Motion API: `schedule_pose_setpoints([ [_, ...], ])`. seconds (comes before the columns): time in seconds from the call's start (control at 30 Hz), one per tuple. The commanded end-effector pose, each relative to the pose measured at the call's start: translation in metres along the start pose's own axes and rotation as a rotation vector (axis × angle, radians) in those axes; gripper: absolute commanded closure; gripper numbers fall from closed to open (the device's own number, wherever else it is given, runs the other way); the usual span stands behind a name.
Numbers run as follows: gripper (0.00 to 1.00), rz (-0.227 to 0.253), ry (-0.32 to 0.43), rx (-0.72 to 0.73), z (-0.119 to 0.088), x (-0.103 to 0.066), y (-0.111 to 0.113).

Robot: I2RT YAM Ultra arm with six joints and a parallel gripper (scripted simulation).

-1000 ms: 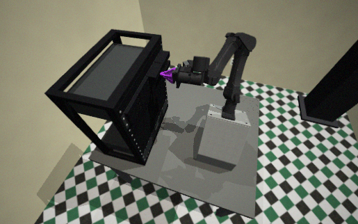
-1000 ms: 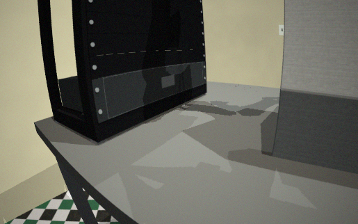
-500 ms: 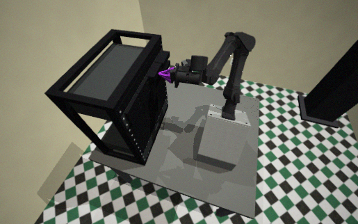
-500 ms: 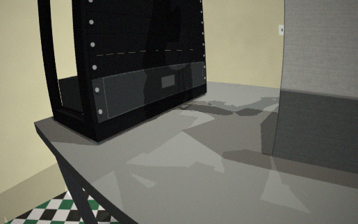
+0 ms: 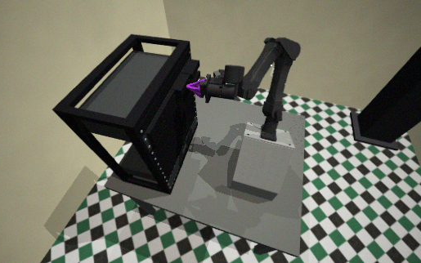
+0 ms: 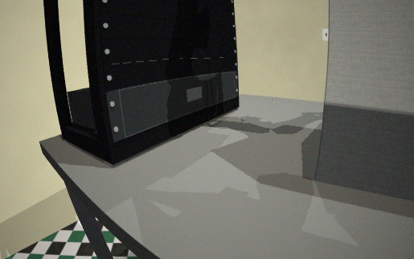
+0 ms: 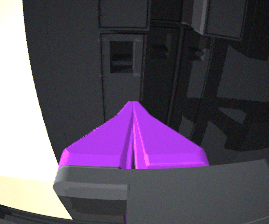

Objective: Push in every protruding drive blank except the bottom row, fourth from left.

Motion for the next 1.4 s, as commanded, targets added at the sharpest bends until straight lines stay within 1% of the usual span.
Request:
schedule_pose_setpoints([
  [0.0,1.0,0.09,0.005,0.045,0.003,0.007,0.033],
  [0.13,1.0,0.063,0.011,0.024,0.002,0.016,0.031],
  [0.2,1.0,0.068,0.016,0.024,0.0,0.018,0.035],
  [0.23,1.0,0.083,0.009,0.037,0.002,0.017,0.039],
  [0.27,1.0,0.087,0.007,0.041,0.002,0.017,0.041],
  [1.03,1.0,0.088,0.006,0.043,0.003,0.017,0.041],
  [1.13,1.0,0.081,0.001,0.041,0.005,0.021,0.04],
  [1.2,1.0,0.066,0.007,0.029,0.004,0.024,0.039],
  [1.23,1.0,0.079,0.0,0.041,0.006,0.024,0.042],
  [1.37,1.0,0.088,0.004,0.043,0.005,0.022,0.046],
])
Point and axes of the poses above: the point where the finger pads meet when closed, its own x axis out along the fingers, its own y axis across the jaws, z = x × y, the point moved 4 cm from there along -x, back along the fingers, and after that the axes turned 10 degrees about -x, right-handed, at the moved point
